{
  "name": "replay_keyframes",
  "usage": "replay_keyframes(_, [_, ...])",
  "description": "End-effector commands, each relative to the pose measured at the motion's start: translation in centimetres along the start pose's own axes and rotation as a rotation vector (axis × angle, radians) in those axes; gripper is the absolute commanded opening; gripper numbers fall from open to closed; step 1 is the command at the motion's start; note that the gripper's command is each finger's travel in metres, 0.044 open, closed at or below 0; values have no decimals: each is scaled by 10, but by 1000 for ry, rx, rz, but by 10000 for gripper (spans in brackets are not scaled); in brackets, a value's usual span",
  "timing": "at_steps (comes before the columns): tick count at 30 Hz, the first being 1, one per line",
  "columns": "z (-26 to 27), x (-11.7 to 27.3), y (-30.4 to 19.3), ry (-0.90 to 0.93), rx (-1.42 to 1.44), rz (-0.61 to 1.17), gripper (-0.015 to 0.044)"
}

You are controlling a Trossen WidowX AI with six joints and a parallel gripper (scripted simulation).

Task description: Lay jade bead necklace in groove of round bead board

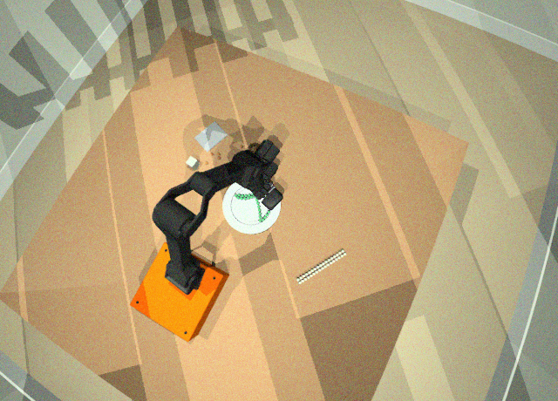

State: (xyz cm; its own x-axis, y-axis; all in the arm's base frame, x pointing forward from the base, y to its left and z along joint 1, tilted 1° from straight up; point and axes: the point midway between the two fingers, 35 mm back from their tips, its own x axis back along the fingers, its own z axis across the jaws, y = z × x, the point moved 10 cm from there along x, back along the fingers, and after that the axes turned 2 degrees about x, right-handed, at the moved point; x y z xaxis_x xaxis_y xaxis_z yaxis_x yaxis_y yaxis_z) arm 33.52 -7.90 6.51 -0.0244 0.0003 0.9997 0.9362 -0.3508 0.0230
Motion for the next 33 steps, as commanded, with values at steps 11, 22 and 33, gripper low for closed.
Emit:
replay_keyframes(11, [0, 7, 0, 0, -5, 3, 0])
replay_keyframes(22, [11, 7, 10, 1, -5, 2, 0])
replay_keyframes(33, [11, 2, 10, 1, 0, -3, 53])
